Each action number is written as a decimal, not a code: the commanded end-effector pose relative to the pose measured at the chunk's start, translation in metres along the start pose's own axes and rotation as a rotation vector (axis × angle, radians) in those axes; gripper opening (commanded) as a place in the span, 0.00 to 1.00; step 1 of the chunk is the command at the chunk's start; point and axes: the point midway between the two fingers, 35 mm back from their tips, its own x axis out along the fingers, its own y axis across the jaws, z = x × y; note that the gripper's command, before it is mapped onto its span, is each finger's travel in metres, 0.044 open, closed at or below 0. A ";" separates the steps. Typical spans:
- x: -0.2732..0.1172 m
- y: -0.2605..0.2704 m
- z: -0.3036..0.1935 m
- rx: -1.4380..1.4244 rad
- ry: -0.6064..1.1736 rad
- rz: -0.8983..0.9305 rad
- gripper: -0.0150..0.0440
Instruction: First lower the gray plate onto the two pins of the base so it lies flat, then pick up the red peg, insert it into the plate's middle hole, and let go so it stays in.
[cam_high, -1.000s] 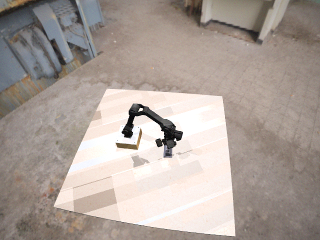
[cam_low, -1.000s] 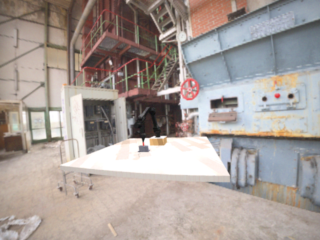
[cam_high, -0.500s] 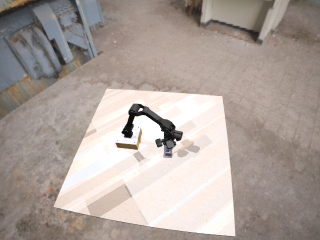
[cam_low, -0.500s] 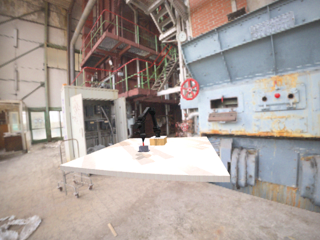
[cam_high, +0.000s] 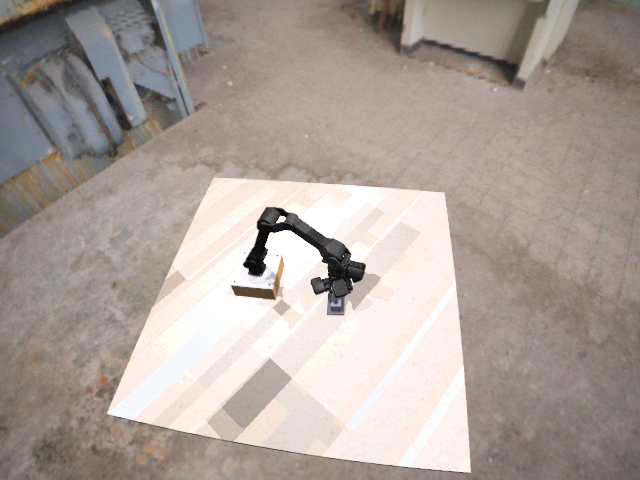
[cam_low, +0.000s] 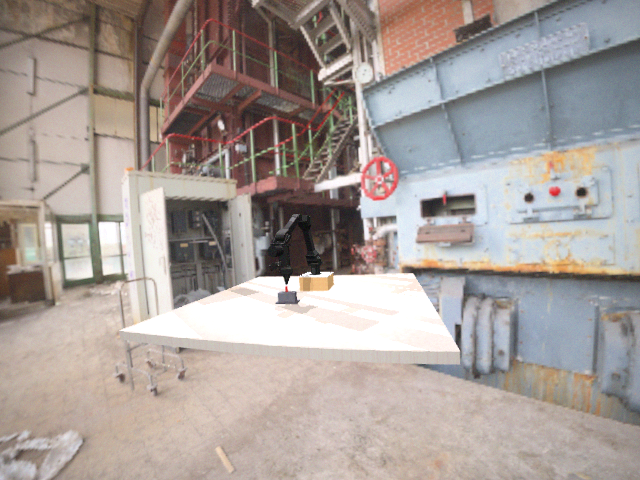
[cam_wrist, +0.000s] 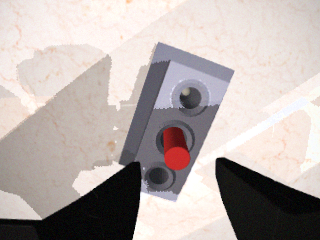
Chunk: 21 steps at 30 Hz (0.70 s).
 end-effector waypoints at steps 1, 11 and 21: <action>0.000 0.000 0.000 0.000 0.000 -0.001 0.51; -0.008 0.001 0.000 -0.008 0.001 -0.006 0.51; -0.016 0.002 -0.001 -0.008 0.001 -0.006 0.51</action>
